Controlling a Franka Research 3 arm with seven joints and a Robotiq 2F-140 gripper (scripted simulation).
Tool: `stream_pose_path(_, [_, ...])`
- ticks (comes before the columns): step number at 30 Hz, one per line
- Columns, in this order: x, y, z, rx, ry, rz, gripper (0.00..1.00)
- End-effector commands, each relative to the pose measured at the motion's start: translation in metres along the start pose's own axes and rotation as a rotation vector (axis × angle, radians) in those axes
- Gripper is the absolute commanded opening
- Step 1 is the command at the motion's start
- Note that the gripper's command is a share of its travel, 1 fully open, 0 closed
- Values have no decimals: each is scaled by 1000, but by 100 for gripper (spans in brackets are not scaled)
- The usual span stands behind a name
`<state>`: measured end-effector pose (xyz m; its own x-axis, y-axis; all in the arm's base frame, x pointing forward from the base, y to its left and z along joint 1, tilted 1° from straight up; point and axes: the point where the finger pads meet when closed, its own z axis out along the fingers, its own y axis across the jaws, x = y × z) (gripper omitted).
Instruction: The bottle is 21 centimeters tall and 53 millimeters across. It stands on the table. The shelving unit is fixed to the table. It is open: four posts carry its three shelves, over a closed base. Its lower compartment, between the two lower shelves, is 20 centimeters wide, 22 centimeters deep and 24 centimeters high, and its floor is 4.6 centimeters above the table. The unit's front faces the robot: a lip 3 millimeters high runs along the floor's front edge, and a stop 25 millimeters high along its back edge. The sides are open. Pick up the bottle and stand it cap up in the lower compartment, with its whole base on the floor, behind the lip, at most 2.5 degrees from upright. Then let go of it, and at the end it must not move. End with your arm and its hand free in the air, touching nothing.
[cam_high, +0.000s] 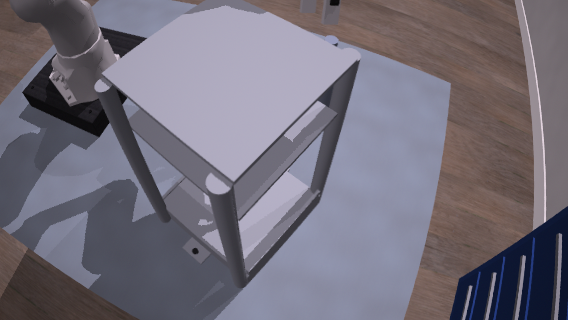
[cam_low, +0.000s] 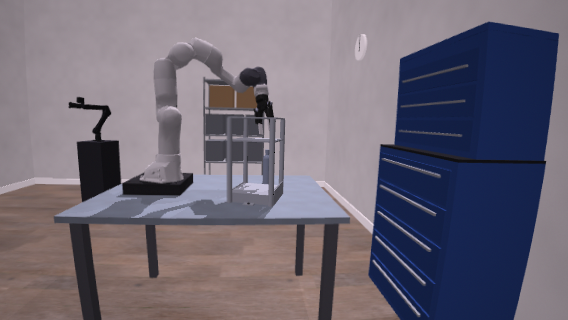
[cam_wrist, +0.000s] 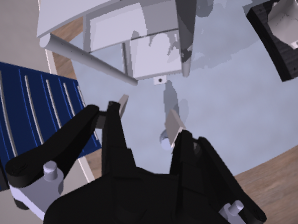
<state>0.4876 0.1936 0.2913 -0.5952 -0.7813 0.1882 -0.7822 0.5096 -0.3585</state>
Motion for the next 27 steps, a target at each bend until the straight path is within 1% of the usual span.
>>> stream_pose_path(1, [2, -3, 0, 22, 2, -166, 44])
stream_pose_path(10, [7, -8, 1, 70, 25, -324, 44])
stream_pose_path(12, [7, -8, 1, 70, 25, -324, 44])
stream_pose_path(13, [8, -9, 1, 83, 32, -371, 44])
stream_pose_path(27, [14, -18, 0, 152, 80, -617, 44])
